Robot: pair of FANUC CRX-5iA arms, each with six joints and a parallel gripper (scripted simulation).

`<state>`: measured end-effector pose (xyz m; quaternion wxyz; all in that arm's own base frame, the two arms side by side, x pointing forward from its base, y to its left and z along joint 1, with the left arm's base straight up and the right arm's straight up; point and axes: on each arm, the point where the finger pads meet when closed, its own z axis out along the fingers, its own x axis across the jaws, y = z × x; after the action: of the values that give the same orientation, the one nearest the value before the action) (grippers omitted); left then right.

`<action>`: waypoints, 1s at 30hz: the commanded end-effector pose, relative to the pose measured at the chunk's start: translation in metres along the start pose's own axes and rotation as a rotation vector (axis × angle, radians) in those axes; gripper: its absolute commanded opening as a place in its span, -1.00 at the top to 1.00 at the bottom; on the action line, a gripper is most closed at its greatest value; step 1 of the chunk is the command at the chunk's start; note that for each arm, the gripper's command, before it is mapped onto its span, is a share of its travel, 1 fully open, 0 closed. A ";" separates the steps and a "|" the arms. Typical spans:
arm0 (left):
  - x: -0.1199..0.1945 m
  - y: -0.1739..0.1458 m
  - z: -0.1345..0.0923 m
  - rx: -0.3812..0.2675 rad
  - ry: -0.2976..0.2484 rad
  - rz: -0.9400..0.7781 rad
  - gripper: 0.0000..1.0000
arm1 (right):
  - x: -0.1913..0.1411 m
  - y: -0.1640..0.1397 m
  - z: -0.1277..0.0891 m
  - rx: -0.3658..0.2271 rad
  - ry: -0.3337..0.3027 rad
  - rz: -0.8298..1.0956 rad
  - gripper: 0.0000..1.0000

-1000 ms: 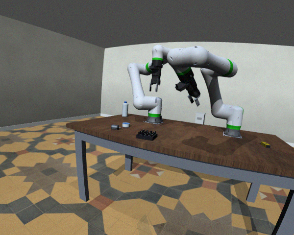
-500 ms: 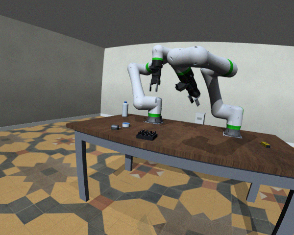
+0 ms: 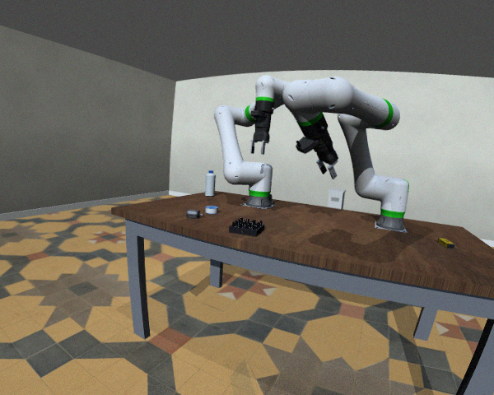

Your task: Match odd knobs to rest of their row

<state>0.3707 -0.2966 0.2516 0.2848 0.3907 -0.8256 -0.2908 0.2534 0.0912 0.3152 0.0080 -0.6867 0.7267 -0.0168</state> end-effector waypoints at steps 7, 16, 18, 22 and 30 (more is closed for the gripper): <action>-0.016 0.002 -0.005 0.025 0.021 0.027 -1.00 | 0.000 0.000 -0.001 0.001 0.000 0.000 -1.00; -0.036 0.005 -0.010 0.055 0.044 0.060 -1.00 | 0.000 0.000 -0.001 0.001 0.000 0.000 -1.00; -0.043 0.006 -0.011 0.065 0.052 0.071 -1.00 | 0.000 0.000 -0.001 0.001 0.000 0.000 -1.00; -0.059 0.009 -0.014 0.090 0.069 0.097 -1.00 | 0.000 0.000 -0.001 0.001 0.000 0.000 -1.00; -0.088 0.016 -0.019 0.137 0.095 0.141 -1.00 | 0.000 0.000 -0.001 0.001 0.000 0.000 -1.00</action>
<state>0.4170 -0.2310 0.2528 0.3135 0.3675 -0.8508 -0.2069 0.2534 0.0912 0.3152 0.0080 -0.6867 0.7267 -0.0168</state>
